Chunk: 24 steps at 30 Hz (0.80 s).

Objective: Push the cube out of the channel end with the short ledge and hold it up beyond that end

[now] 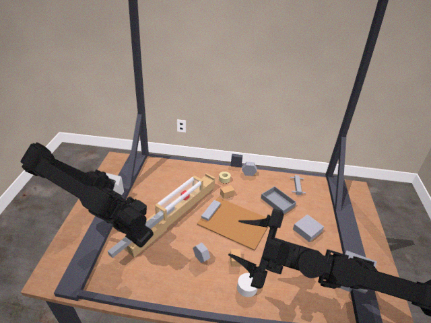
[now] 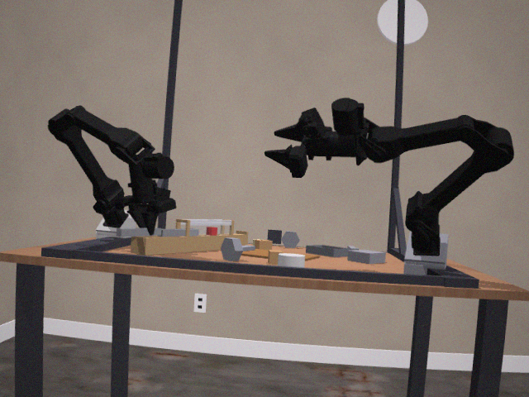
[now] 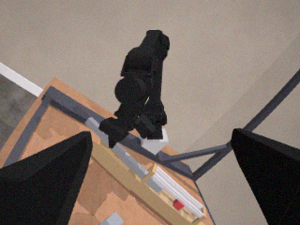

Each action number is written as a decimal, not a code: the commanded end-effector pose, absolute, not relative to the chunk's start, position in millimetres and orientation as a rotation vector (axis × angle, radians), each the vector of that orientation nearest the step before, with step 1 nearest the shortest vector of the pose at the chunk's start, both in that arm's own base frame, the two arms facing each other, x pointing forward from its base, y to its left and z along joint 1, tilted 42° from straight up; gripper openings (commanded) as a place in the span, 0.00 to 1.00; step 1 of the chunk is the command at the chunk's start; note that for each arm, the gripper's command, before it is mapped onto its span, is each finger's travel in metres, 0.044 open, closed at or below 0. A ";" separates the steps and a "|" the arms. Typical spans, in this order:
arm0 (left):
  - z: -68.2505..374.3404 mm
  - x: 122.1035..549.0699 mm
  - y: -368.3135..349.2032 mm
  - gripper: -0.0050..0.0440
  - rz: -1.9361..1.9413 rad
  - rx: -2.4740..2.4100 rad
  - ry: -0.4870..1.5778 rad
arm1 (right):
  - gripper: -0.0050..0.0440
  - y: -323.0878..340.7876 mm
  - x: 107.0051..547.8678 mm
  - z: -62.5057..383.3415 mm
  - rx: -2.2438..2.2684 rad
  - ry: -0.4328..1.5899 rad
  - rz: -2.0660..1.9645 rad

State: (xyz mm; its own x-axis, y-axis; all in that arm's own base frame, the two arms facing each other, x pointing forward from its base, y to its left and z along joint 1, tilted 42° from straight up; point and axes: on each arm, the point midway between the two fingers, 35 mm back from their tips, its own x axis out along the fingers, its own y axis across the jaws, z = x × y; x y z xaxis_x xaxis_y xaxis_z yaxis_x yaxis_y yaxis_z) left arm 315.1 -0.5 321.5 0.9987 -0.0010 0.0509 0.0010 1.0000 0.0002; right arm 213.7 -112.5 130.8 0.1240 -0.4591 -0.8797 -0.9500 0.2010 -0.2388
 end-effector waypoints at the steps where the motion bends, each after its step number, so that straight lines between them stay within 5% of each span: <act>1: 326.6 314.3 -1.1 0.92 -0.004 -0.004 -0.062 | 0.10 -108.3 216.9 130.4 -1.419 1.483 0.613; 24: 326.6 314.3 -1.1 0.92 -0.004 -0.004 -0.062 | 0.10 -87.4 226.0 112.4 -1.419 1.483 0.615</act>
